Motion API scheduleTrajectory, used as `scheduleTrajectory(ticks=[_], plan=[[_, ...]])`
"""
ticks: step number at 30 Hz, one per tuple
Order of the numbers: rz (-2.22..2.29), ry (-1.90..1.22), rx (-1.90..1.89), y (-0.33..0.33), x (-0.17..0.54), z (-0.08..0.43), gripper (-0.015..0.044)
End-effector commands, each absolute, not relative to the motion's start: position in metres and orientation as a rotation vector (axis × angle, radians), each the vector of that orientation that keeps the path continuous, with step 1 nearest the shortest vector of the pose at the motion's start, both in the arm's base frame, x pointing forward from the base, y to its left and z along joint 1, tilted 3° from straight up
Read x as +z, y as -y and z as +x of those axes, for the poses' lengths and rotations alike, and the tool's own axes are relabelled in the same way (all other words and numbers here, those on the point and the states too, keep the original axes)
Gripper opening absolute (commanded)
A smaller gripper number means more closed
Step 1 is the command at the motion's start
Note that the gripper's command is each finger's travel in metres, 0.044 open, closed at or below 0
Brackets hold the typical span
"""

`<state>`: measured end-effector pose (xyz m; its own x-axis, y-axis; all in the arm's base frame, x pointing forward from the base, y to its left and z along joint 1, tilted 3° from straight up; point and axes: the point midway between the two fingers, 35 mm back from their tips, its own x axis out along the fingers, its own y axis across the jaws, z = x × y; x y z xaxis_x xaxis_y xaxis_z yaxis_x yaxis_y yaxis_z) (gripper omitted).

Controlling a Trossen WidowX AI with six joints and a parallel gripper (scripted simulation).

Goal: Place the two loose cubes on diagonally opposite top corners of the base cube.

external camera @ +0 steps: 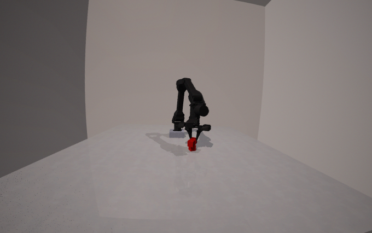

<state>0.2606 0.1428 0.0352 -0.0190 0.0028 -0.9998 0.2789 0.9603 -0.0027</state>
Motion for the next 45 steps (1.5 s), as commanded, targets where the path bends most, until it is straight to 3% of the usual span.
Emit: scheduleTrajectory(ticks=[1,19,23,45], plan=[[0.214,-1.58,-0.224,-0.142,0.033,0.26,0.0105],[0.214,-1.58,-0.224,-0.142,0.033,0.26,0.0105],[0.214,-1.58,-0.224,-0.142,0.033,0.26,0.0205],[0.222,-1.579,-0.223,-0.143,0.056,0.261,0.0205]])
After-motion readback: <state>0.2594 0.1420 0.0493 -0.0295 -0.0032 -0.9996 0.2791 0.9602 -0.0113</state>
